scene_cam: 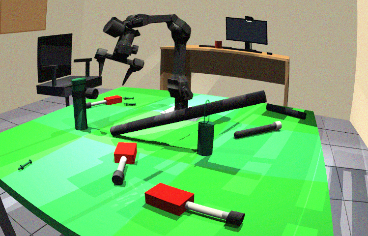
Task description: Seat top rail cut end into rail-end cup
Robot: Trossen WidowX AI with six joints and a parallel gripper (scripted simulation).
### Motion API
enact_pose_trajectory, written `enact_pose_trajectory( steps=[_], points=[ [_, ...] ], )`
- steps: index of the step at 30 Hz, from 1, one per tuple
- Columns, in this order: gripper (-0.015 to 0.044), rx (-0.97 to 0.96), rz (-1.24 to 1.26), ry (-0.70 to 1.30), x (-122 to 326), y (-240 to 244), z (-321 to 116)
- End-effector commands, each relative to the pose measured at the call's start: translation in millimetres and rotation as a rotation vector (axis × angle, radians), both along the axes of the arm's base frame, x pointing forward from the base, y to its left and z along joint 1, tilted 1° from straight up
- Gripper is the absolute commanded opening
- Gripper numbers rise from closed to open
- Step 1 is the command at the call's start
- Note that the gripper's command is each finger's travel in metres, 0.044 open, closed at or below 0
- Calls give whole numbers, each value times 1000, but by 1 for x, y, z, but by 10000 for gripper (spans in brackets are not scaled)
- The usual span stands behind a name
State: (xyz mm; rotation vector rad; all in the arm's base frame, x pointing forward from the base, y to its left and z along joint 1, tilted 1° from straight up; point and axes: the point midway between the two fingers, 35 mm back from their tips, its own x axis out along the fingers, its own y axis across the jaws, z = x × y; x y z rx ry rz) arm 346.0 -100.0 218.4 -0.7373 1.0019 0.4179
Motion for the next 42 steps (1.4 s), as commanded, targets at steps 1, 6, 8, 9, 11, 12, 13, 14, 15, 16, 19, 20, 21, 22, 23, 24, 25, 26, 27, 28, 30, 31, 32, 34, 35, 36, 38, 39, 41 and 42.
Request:
enact_pose_trajectory(
  steps=[1,6,8,9,11,12,13,14,15,16,19,20,21,22,23,24,25,26,27,28,30,31,32,34,35,36,38,39,41,42],
  points=[
    [440,297,-617,-32,-17,49,40],
    [440,393,-795,-46,-22,58,47],
    [440,410,-825,-48,-23,59,48],
    [440,410,-825,-48,-23,59,48],
    [440,410,-825,-48,-23,59,48],
    [440,410,-825,-48,-23,59,48],
    [440,410,-825,-48,-23,59,48],
    [440,410,-825,-48,-23,59,48],
    [440,410,-825,-48,-23,59,48],
    [440,410,-825,-48,-23,59,48],
    [440,410,-825,-48,-23,59,48],
    [440,410,-825,-48,-23,59,48],
    [440,410,-825,-48,-23,59,48],
    [440,410,-825,-48,-23,59,48],
    [440,410,-825,-48,-23,59,48],
    [440,410,-825,-48,-23,59,48],
    [440,410,-825,-48,-23,59,48],
    [440,410,-825,-48,-23,59,48],
    [440,410,-825,-48,-23,59,48],
    [440,410,-825,-48,-23,59,48],
    [440,429,-864,-34,-22,60,45],
    [440,447,-901,-20,-21,62,42],
    [440,470,-953,-1,-20,64,37],
    [440,523,-1093,48,-17,70,26],
    [440,549,-1173,73,-16,74,20],
    [440,572,-1255,99,-15,77,14],
    [440,609,-1424,145,-14,84,1],
    [440,623,-1510,166,-13,88,-5],
    [440,641,-1685,202,-13,95,-17],
    [440,645,-1774,216,-13,99,-23]
  ],
)
